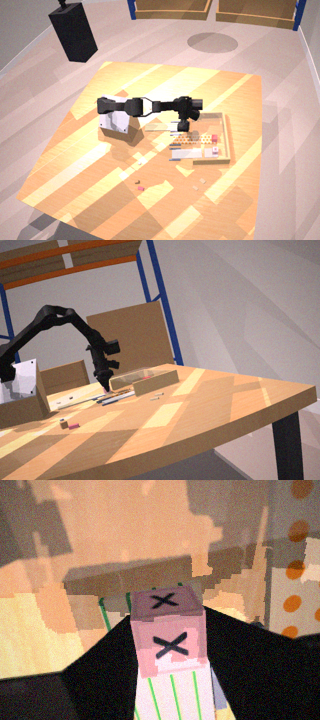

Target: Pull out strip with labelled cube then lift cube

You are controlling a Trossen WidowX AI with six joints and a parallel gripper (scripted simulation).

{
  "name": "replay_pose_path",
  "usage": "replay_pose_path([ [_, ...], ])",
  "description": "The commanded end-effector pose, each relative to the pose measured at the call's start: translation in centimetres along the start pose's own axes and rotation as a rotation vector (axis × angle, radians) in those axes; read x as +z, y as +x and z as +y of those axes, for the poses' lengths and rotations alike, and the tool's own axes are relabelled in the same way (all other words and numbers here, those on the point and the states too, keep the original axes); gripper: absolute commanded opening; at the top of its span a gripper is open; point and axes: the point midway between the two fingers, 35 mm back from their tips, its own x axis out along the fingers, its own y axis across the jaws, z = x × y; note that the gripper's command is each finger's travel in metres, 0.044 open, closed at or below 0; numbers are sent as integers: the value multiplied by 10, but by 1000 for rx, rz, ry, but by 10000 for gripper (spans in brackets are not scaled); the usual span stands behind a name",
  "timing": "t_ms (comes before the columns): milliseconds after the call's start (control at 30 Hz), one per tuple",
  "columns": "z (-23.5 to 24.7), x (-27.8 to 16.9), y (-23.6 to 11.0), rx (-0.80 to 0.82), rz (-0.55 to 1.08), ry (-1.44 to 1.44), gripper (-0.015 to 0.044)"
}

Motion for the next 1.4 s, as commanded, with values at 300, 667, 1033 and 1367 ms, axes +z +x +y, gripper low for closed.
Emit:
replay_pose_path([
  [300,1,-29,-23,3,3,0,0],
  [667,0,-60,-43,-4,4,-9,0],
  [1033,0,-92,-43,-4,5,-10,0],
  [1367,0,-103,-64,-2,5,-10,0],
])
